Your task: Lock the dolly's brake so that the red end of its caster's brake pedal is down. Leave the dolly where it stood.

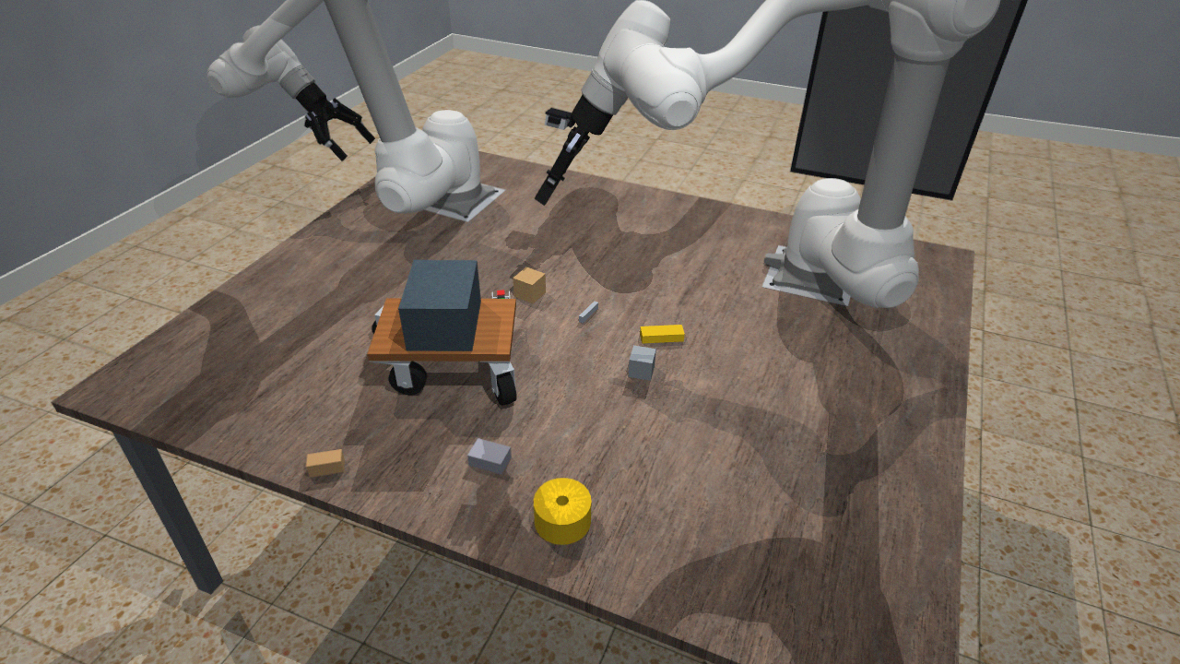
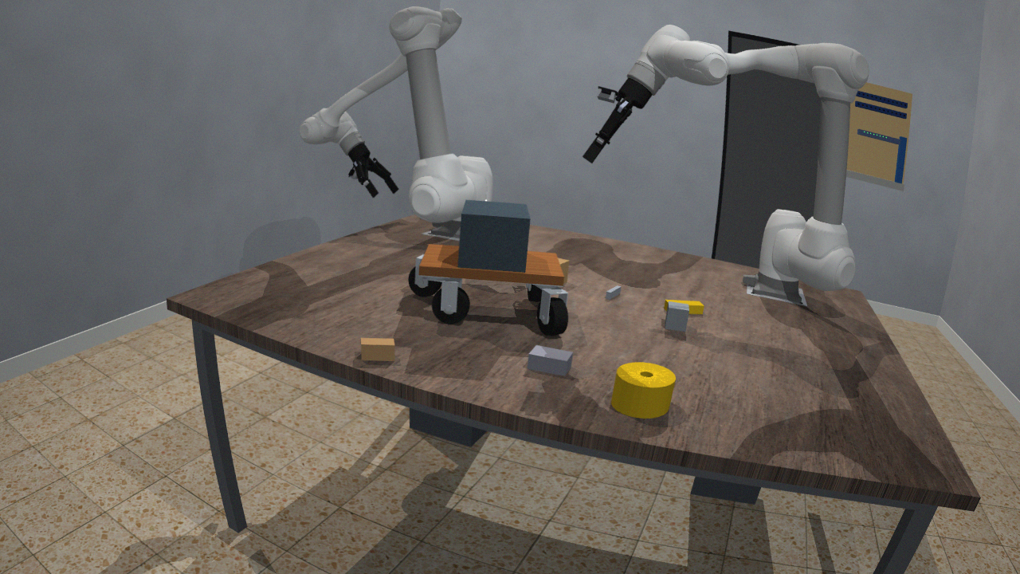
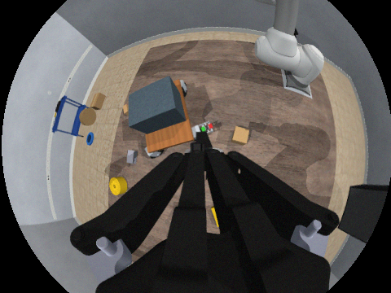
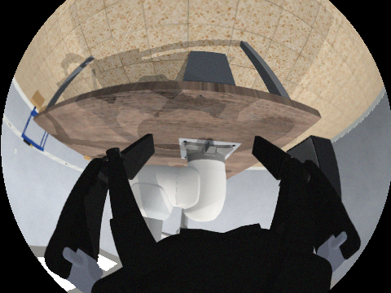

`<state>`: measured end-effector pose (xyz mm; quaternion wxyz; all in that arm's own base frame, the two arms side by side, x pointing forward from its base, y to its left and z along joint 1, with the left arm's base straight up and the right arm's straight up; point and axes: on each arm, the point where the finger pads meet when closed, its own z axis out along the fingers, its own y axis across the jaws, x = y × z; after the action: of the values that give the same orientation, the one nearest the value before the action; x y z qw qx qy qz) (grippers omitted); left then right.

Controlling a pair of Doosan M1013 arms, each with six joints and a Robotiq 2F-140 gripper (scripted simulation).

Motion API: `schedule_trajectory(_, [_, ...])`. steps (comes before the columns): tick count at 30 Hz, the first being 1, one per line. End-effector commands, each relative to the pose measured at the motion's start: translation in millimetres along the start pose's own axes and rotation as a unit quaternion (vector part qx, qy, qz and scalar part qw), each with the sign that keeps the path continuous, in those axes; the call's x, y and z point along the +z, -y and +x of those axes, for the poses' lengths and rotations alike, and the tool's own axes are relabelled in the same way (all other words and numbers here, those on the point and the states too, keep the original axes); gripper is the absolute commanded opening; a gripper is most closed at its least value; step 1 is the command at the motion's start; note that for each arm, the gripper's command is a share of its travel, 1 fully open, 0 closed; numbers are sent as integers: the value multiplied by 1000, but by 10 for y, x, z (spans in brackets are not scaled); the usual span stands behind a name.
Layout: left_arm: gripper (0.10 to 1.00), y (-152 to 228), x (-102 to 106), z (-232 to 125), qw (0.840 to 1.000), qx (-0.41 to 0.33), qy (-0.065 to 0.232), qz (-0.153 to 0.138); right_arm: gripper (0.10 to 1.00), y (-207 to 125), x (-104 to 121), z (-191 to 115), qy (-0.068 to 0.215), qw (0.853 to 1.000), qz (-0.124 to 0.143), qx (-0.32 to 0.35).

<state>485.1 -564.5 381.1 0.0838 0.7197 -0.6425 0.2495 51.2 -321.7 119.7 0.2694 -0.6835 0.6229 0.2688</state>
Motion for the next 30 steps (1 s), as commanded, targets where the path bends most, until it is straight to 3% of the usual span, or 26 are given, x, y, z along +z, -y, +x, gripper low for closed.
schedule_trajectory(1, [99,-155,-46,-22,997,-80,-16,11,1000,-15,13,-32,2,1000,-1,-3])
schedule_trajectory(5, [99,-209,-73,-51,992,-121,-25,13,1000,-15,13,-32,2,1000,-1,-3])
schedule_trajectory(8, [99,-310,-113,-112,979,-197,-42,15,1000,-15,13,-32,2,1000,-1,-3])
schedule_trajectory(10, [99,-310,-113,-112,979,-197,-42,15,1000,-15,13,-32,2,1000,-1,-3])
schedule_trajectory(12, [99,-433,499,-411,979,-199,-41,12,1000,-15,13,-32,2,1000,-1,-3])
schedule_trajectory(17, [99,-543,1003,-681,980,-196,-41,12,1000,-15,13,-32,2,1000,-1,-3])
schedule_trajectory(19, [99,-543,1003,-681,980,-196,-41,12,1000,-15,13,-32,2,1000,-1,-3])
schedule_trajectory(20, [99,-618,1321,-848,980,-196,-41,12,1000,-15,13,-32,2,1000,-1,-3])
schedule_trajectory(29, [99,-841,2280,-1323,980,-196,-41,12,1000,-15,13,-32,2,1000,-1,-3])
schedule_trajectory(30, [99,-832,2279,-1329,979,-197,-41,12,1000,-15,13,-32,2,1000,-1,-3])
